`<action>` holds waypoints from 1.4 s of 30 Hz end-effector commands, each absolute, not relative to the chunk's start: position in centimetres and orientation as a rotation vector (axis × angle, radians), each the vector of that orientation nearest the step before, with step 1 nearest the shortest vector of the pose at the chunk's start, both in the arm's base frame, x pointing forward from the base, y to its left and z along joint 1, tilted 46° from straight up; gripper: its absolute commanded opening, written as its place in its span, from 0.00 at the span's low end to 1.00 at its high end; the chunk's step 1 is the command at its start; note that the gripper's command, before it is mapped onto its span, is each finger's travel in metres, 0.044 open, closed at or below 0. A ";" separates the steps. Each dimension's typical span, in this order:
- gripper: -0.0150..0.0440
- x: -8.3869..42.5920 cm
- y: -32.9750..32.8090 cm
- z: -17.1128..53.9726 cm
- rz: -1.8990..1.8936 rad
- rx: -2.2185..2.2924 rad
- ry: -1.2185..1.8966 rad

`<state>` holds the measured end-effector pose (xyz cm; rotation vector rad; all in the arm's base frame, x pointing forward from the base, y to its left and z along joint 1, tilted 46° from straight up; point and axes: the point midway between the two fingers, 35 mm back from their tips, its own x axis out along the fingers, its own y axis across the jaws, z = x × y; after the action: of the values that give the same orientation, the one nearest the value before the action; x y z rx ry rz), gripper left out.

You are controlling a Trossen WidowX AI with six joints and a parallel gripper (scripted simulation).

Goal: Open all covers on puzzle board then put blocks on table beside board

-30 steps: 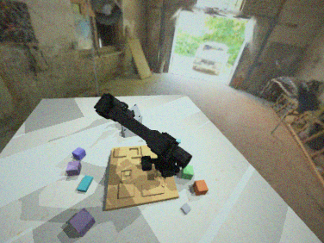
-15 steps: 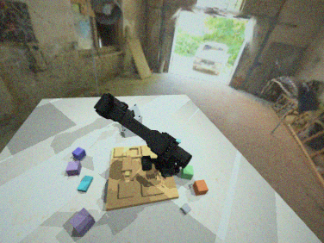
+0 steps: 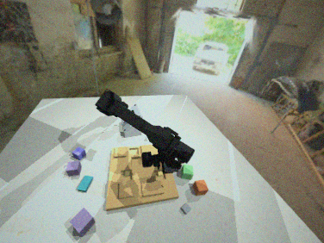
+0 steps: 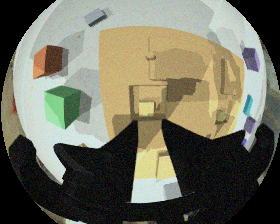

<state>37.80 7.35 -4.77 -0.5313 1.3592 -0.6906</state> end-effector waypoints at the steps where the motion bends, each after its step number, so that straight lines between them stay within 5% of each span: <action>1: 0.50 37.7 8.9 -3.1 -0.691 -0.517 1.355; 42: 0.50 37.9 6.4 -5.5 -0.693 -0.518 1.354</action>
<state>37.82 6.54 -5.49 -0.5119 1.3545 -0.6928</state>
